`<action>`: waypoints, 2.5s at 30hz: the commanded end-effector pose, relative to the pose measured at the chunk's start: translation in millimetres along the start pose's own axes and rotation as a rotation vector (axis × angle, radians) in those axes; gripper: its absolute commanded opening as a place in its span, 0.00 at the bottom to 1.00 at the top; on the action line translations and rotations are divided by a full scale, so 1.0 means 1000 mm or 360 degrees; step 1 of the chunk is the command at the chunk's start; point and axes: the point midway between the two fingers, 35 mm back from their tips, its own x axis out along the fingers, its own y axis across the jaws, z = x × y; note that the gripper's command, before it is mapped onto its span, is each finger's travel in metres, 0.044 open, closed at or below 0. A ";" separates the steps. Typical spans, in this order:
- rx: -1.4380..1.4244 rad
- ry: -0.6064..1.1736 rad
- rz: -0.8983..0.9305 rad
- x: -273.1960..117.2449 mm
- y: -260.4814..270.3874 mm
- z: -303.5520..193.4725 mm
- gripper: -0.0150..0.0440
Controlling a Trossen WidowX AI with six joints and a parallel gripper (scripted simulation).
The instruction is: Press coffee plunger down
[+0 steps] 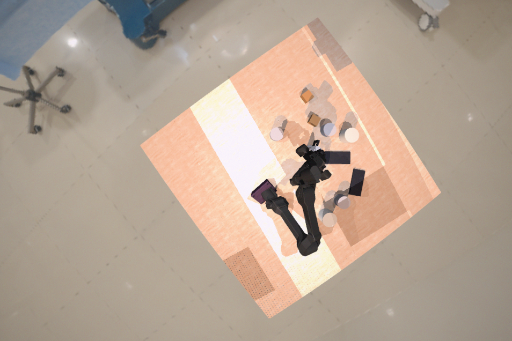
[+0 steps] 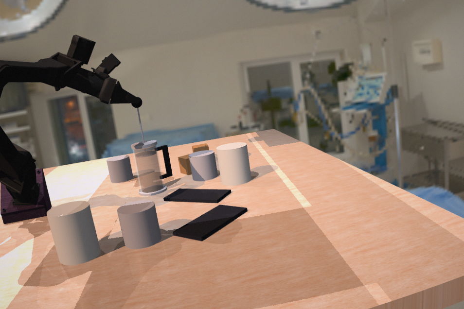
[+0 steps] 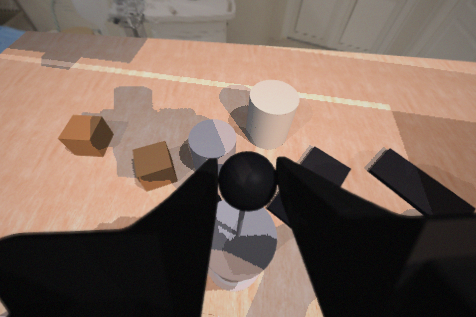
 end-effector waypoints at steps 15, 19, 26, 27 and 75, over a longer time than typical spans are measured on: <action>-0.0003 0.0011 0.0005 0.016 0.003 -0.021 0.45; -0.0003 0.0012 0.0006 0.020 0.004 -0.026 0.45; -0.0003 0.0012 0.0007 0.027 0.005 -0.035 0.45; -0.0003 0.0012 0.0007 0.028 0.005 -0.037 0.45; -0.0006 0.0000 -0.0002 0.060 0.008 -0.063 0.45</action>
